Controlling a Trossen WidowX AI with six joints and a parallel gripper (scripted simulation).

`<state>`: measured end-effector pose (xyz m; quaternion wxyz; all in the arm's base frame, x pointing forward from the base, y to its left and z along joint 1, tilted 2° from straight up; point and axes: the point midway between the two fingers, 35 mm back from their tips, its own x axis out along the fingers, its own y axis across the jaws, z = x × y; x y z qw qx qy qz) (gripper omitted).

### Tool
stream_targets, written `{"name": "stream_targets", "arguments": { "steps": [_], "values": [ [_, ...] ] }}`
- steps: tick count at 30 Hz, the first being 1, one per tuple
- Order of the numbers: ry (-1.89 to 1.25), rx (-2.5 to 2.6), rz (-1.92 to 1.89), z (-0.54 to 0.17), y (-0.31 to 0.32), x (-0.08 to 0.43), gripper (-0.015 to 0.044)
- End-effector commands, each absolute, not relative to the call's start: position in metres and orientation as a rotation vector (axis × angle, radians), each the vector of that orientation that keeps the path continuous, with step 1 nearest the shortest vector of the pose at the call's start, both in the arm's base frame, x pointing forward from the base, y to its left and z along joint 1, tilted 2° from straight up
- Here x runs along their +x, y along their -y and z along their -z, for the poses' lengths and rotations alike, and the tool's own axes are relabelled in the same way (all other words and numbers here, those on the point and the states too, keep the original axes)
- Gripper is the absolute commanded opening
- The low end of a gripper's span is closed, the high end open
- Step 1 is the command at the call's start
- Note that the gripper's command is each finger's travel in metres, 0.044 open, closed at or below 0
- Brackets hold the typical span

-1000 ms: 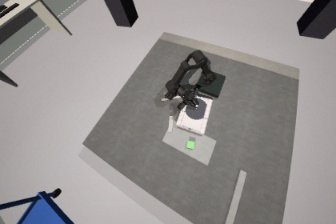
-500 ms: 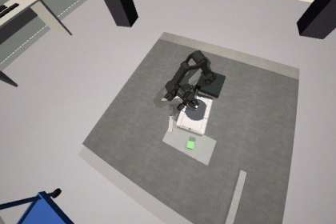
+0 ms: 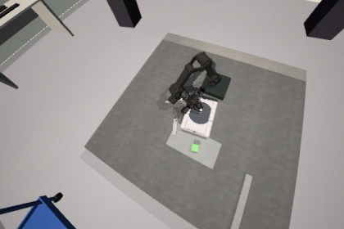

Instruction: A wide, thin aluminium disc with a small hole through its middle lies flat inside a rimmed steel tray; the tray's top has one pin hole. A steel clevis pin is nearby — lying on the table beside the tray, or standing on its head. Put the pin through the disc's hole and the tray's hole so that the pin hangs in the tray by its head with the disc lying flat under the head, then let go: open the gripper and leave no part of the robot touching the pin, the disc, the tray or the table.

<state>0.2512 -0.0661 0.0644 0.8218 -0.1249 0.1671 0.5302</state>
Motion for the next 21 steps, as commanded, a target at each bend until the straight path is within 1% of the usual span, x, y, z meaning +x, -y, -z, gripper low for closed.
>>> {"name": "stream_targets", "arguments": {
  "steps": [1, 21],
  "values": [
    [-0.355, -0.265, -1.127, -0.0642, 0.0664, 0.2539, 0.0],
    [-0.355, -0.265, -1.127, -0.0646, 0.0671, 0.2624, 0.0]
  ]
}}
